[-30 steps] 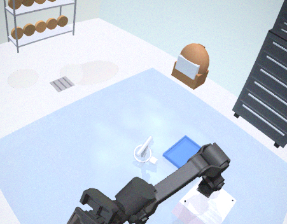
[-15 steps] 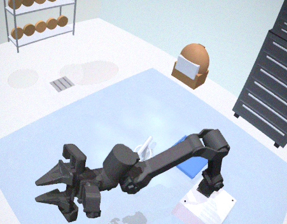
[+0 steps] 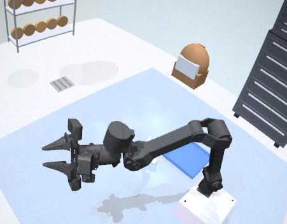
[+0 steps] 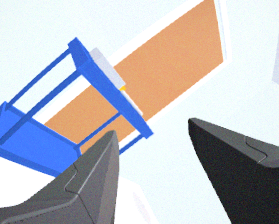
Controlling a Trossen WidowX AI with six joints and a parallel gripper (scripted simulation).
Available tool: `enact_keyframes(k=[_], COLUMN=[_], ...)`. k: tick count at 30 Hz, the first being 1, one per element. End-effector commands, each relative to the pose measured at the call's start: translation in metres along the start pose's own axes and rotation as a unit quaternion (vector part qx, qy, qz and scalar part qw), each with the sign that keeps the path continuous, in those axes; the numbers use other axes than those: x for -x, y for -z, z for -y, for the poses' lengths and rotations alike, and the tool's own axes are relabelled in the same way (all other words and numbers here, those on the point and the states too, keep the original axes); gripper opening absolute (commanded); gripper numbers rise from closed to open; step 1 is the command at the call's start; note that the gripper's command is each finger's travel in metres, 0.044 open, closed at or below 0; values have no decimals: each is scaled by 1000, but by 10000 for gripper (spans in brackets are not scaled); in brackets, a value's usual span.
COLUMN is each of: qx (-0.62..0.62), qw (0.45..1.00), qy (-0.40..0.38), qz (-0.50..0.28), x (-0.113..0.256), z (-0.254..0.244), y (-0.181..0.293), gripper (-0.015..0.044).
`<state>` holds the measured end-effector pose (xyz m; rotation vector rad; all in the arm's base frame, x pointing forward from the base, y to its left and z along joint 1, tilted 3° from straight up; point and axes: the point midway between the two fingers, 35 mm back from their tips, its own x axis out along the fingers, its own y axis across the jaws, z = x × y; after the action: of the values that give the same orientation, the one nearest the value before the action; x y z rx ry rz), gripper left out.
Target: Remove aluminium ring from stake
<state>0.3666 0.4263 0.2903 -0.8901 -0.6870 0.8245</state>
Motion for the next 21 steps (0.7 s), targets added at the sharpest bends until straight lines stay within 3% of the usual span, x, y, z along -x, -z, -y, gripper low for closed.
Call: enact_keyframes(k=[1, 21], qx=[-23, -123], qw=[999, 966], qy=[-5, -10], qz=[-45, -226], x=[17, 108], z=[7, 22], y=[33, 159], gripper=[200, 200])
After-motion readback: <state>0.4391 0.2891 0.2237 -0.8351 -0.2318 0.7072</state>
